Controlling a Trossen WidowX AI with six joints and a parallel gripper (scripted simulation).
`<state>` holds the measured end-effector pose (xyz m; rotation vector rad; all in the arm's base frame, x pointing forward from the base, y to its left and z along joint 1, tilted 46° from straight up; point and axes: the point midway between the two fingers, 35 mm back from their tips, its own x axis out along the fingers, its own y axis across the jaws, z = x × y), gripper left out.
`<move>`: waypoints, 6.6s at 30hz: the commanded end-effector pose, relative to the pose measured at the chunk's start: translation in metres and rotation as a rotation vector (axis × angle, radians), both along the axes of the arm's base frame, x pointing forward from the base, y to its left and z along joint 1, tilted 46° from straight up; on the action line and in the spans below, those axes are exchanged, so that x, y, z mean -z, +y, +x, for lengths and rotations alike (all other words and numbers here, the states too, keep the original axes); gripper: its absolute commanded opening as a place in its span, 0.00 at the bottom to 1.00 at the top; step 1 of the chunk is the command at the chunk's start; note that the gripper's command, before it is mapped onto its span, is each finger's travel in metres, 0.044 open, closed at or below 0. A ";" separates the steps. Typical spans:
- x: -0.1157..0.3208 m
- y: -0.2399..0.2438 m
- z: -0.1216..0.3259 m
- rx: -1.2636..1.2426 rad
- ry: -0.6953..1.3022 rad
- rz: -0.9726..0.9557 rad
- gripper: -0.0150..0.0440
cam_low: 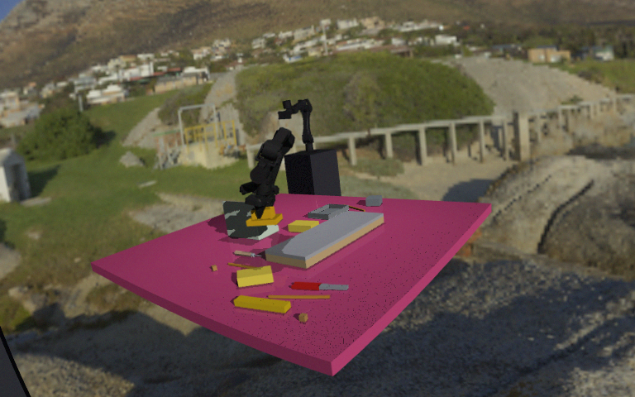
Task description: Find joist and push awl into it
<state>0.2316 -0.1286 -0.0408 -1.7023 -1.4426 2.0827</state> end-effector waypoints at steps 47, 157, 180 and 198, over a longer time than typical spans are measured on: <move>0.019 -0.010 0.125 -1.212 -1.391 0.420 0.25; 0.036 0.084 0.159 -1.919 -1.985 0.392 0.25; -0.018 0.137 0.148 -1.913 -1.989 0.396 0.25; -0.060 0.178 0.140 -1.909 -1.991 0.398 0.25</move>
